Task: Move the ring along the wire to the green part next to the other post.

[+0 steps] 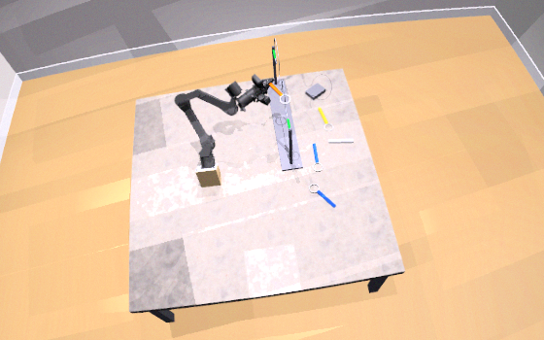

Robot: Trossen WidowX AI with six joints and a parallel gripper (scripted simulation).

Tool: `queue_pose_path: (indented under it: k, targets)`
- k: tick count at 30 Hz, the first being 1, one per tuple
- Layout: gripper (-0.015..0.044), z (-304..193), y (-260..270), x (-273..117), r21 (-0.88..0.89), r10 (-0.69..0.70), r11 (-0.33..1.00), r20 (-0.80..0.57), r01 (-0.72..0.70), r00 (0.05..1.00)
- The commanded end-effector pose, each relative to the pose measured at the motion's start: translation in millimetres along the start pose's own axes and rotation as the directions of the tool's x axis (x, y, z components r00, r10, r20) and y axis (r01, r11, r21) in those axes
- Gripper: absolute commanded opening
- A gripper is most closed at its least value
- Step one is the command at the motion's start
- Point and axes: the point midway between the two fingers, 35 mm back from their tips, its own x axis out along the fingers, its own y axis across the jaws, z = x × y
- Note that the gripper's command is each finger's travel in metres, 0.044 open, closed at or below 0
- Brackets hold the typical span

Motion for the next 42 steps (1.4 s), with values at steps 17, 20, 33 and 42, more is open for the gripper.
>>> queue_pose_path:
  k: [17,20,33,42]
  targets:
    - [-0.015,-3,-19,-1,0.017,0.012,1.0,0.003,-0.012,1.0]
    - [-0.015,-3,-27,-2,-0.024,-0.011,1.0,-0.003,0.011,1.0]
    - [-0.015,3,-65,-10,-0.243,-0.136,0.961,-0.016,0.128,0.991]
    - [-0.015,12,-91,-18,-0.398,-0.228,0.894,-0.007,0.206,0.974]
